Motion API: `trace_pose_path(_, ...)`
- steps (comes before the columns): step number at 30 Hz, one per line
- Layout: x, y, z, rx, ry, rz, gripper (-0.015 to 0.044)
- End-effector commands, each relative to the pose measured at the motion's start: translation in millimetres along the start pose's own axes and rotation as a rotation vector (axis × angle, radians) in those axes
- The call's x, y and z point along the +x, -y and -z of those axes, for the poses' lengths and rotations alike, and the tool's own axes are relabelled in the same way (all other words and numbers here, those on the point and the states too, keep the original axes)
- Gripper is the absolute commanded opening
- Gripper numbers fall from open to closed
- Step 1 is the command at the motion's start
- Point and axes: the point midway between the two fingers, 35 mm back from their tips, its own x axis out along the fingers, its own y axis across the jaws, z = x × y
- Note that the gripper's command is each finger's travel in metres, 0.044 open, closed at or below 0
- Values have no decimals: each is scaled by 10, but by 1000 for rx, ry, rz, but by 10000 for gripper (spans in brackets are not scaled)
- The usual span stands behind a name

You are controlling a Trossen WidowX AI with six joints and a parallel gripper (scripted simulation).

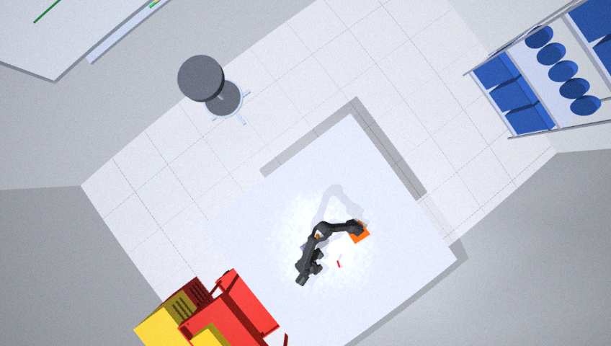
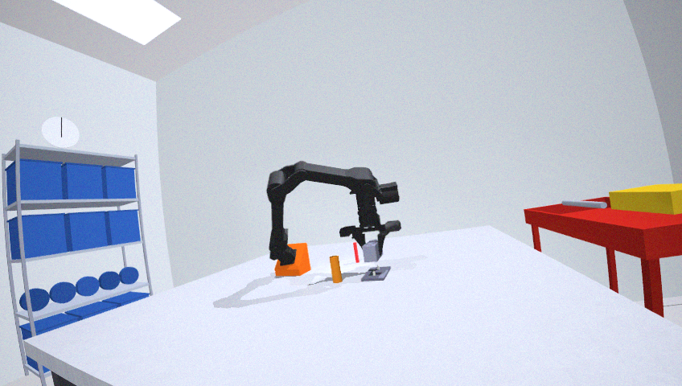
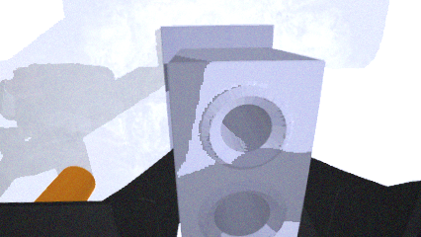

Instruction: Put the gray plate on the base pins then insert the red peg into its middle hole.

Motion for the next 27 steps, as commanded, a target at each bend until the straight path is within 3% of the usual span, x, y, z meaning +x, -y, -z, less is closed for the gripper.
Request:
trace_pose_path(1, -6, 6, 9, -1, -5, 5, 0)
trace_pose_path(27, 251, 19, 21, -1, -6, 6, 0)
